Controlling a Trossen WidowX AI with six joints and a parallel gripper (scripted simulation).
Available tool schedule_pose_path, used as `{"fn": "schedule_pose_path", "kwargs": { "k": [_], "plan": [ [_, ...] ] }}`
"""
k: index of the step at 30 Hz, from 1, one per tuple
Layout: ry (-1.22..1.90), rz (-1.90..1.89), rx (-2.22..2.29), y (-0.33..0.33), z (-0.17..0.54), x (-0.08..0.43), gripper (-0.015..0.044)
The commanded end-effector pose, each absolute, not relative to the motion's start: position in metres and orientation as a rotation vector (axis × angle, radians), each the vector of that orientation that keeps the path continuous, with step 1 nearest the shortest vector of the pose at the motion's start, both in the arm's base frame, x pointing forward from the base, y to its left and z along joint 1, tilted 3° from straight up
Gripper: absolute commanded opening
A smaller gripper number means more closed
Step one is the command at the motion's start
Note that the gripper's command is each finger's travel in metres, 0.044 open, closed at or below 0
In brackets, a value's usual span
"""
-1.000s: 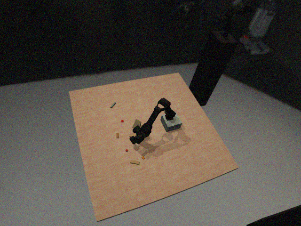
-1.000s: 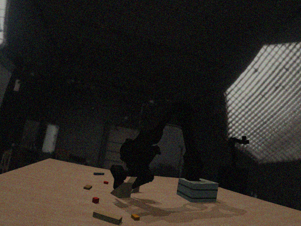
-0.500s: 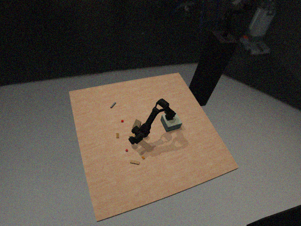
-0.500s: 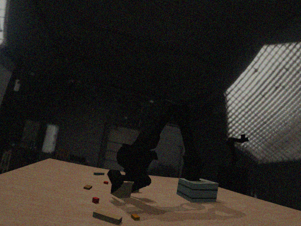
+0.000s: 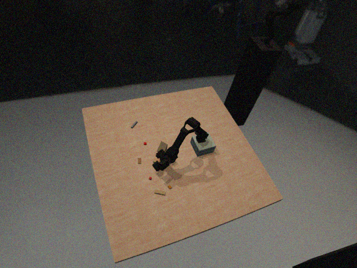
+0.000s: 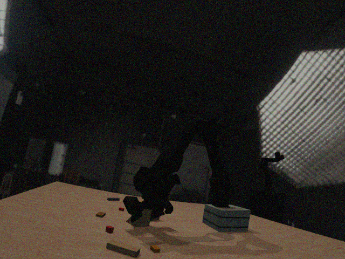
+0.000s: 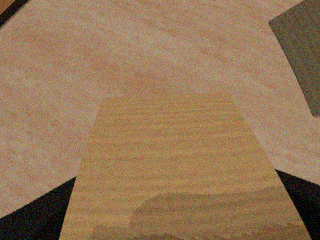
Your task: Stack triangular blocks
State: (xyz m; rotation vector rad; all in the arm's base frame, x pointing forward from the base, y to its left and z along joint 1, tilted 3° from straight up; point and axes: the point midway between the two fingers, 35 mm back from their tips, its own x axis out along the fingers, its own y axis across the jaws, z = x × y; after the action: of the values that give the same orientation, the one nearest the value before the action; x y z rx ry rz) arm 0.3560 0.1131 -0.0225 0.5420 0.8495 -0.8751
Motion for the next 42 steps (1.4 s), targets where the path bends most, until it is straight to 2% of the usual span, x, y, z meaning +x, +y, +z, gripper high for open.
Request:
{"fn": "schedule_pose_path", "kwargs": {
  "k": [1, 9, 10, 14, 42],
  "plan": [
    [0.857, -0.875, 0.537, 0.113, -0.024, 0.355, 0.0222],
    [0.850, -0.875, 0.542, 0.113, -0.020, 0.356, 0.0013],
    [0.850, -0.875, 0.542, 0.113, -0.020, 0.356, 0.0000],
    [0.863, -0.874, 0.546, 0.112, -0.020, 0.356, 0.0000],
    [1.512, -0.678, 0.884, 0.074, 0.010, 0.378, 0.0000]
  ]
}}
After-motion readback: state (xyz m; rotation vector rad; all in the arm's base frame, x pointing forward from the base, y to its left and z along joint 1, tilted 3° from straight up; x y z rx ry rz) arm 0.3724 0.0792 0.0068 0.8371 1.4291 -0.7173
